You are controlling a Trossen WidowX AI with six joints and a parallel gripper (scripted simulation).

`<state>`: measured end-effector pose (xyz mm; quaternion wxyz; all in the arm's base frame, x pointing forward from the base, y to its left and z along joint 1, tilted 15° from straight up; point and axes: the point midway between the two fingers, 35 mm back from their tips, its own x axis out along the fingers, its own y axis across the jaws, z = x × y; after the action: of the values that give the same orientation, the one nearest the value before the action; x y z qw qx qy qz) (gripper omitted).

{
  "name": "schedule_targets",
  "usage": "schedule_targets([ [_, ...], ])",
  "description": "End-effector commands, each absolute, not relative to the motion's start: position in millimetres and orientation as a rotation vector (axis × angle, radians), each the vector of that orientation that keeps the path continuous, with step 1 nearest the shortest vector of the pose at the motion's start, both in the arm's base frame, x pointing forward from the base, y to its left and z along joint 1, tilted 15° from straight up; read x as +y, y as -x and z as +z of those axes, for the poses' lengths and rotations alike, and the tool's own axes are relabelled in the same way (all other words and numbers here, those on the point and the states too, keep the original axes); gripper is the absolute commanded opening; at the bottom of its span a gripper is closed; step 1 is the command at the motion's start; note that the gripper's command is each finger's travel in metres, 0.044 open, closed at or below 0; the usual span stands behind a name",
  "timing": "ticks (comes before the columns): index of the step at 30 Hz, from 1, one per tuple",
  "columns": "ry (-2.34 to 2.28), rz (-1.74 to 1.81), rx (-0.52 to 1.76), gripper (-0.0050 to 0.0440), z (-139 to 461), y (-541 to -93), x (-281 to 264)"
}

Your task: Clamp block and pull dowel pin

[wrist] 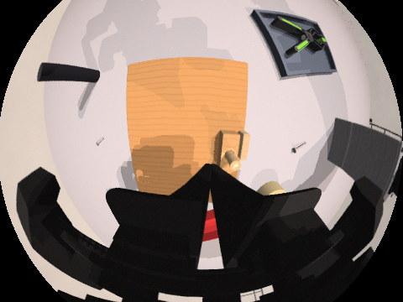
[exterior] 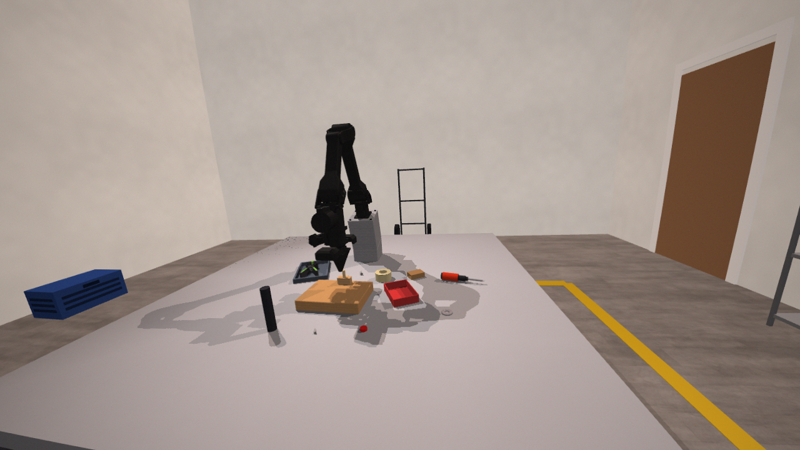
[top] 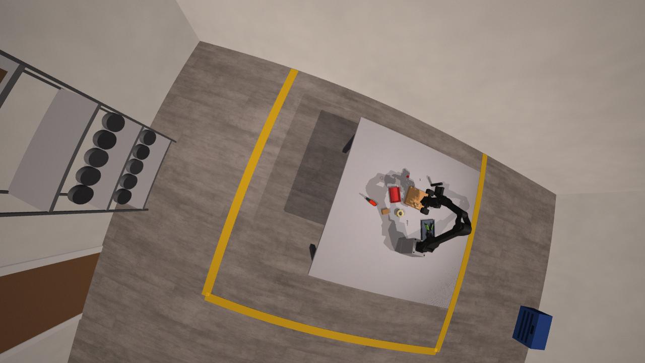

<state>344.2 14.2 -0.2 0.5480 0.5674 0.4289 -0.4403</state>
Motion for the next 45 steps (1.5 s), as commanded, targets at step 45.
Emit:
schedule_targets([
  [45,-1.354,-1.029,1.001,0.0000,5,-352,14],
])
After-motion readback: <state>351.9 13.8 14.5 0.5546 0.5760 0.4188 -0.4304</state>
